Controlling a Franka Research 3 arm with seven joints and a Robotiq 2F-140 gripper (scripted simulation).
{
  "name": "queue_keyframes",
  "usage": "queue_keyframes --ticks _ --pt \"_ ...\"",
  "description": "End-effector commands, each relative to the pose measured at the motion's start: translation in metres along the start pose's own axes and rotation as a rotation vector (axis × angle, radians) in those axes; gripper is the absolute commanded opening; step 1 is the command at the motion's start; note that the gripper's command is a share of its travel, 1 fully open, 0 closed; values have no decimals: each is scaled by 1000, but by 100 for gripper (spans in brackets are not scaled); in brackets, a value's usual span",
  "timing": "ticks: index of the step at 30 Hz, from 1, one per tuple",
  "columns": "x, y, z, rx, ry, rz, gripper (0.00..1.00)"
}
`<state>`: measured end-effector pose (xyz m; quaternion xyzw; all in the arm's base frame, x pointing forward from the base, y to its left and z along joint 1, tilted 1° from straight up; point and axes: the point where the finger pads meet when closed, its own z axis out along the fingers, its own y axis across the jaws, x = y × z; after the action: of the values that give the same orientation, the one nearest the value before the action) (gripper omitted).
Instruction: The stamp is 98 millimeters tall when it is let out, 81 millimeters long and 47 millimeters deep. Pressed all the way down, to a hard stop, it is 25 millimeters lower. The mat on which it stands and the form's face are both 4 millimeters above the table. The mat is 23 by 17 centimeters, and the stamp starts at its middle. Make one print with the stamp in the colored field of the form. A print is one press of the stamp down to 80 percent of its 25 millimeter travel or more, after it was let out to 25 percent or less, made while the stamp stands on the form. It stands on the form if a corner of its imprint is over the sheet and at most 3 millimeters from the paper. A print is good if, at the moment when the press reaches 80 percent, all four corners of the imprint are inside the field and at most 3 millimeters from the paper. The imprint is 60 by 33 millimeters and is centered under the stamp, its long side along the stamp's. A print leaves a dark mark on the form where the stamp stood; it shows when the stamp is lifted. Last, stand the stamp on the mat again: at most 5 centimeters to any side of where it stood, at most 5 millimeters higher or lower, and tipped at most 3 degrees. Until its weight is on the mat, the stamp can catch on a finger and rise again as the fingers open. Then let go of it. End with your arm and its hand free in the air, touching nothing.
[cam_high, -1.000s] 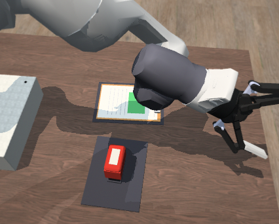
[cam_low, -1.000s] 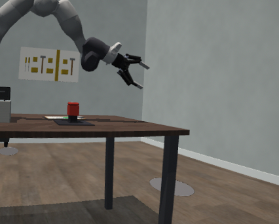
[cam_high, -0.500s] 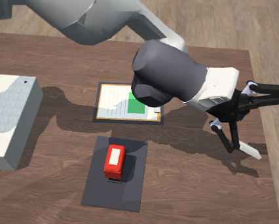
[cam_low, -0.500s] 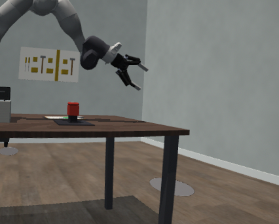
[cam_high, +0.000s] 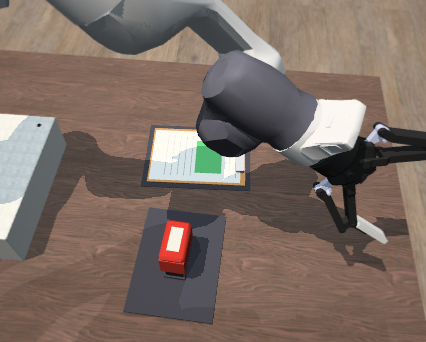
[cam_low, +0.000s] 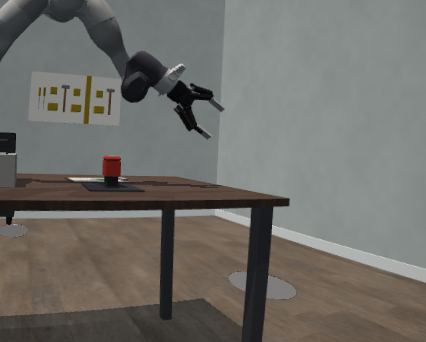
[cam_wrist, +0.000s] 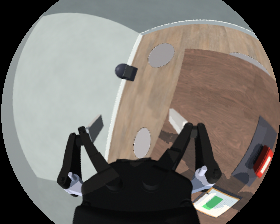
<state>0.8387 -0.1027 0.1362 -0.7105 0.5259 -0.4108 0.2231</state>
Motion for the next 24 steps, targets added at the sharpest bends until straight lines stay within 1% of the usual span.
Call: queue_keyframes --ticks 1,2,19,20,24 --pt "0 3 0 -8 -3 -3 100" --pt "-2 24 -12 -99 -24 -10 100" --pt "-2 24 -12 -99 -24 -10 100" --pt "-2 48 -28 -193 -40 -6 100" --pt "-2 48 -28 -193 -40 -6 100"
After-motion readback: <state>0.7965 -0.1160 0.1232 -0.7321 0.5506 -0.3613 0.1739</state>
